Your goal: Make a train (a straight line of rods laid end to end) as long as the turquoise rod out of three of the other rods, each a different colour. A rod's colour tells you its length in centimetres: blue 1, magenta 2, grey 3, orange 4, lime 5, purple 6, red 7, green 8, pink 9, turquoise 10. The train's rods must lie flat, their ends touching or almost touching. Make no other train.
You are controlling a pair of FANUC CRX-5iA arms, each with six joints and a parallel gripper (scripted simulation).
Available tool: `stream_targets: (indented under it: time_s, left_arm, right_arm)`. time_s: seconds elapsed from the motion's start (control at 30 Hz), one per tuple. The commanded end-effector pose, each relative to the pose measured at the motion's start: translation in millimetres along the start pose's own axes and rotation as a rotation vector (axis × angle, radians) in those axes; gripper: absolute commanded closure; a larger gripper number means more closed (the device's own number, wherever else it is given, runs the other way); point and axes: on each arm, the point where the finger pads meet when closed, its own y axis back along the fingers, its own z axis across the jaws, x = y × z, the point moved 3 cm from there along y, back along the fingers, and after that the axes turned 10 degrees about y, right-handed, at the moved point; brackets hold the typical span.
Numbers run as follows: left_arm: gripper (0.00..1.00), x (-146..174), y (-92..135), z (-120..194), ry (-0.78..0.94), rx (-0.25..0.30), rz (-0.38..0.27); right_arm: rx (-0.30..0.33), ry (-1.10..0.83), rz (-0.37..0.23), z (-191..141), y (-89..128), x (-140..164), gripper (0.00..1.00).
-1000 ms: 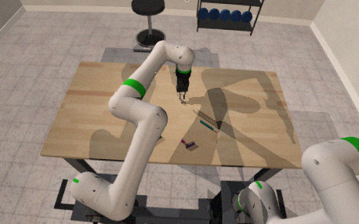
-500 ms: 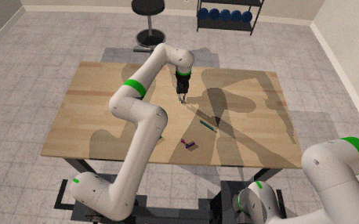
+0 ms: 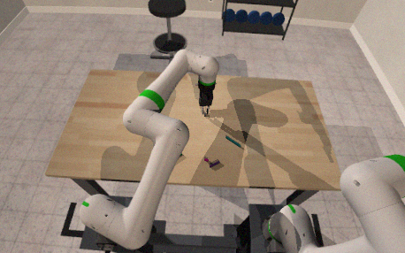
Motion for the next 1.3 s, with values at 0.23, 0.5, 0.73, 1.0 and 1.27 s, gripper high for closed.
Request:
stream_targets:
  time_s: [0.23,0.5,0.73,1.0,1.27]
  left_arm:
    - [0.46,0,2,0,0.000,0.002,-0.001]
    - [0.46,0,-2,0,0.000,0.002,-0.001]
    - [0.46,0,-6,0,0.000,0.002,-0.001]
    - [0.46,0,-12,0,0.000,0.002,-0.001]
    - [0.46,0,-13,0,0.000,0.002,-0.001]
  right_arm:
    - [0.001,0.000,-0.002,0,1,0,0.00]
    - [0.001,0.000,-0.002,0,1,0,0.00]
    - [0.001,0.000,-0.002,0,1,0,0.00]
    - [0.001,0.000,-0.002,0,1,0,0.00]
    - [0.001,0.000,-0.002,0,1,0,0.00]
